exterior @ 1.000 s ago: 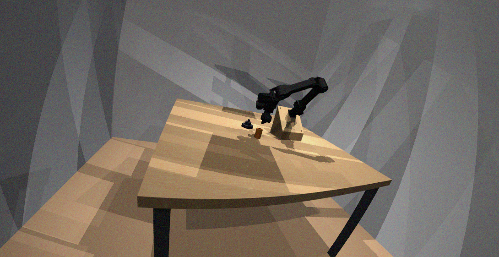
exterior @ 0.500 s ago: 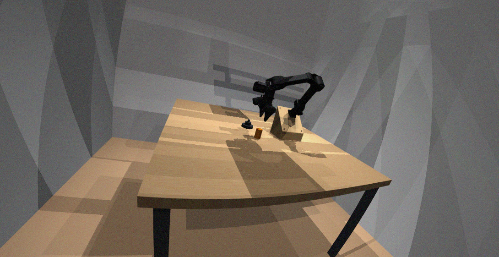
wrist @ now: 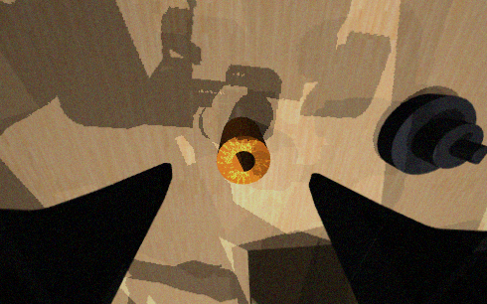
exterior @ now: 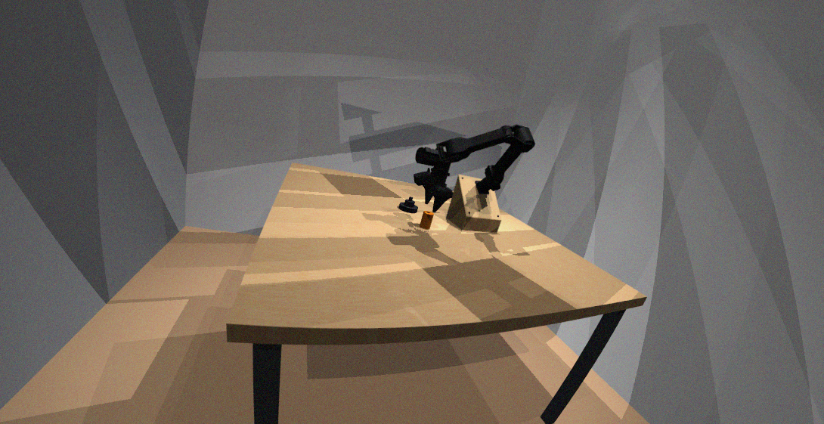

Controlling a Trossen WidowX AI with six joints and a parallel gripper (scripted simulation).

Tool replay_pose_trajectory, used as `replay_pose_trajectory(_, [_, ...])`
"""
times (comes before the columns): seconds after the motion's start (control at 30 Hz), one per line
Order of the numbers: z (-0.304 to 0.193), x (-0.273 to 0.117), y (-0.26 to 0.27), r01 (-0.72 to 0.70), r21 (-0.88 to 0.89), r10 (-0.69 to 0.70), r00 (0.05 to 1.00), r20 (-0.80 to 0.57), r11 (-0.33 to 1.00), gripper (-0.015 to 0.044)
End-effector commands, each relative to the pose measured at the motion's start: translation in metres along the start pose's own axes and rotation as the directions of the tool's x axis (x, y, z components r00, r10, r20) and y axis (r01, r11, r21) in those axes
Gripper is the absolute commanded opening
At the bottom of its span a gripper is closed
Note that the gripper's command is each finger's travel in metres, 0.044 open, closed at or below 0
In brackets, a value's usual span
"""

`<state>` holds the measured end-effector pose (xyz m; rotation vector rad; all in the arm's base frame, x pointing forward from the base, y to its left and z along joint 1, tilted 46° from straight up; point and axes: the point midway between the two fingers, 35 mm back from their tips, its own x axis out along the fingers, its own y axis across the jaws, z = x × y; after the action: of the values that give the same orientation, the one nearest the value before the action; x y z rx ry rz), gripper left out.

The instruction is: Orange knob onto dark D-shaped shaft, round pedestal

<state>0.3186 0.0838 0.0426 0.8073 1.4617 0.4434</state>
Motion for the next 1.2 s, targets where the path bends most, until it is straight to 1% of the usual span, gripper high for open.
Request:
replay_pose_trajectory(0.0, [-0.002,0.006,-0.002,-0.002,0.013,0.002,1.0,-0.006,1.0,0.044])
replay_pose_trajectory(1.17, [-0.001,0.062,-0.002,-0.002,0.013,0.002,1.0,-0.007,1.0,0.044])
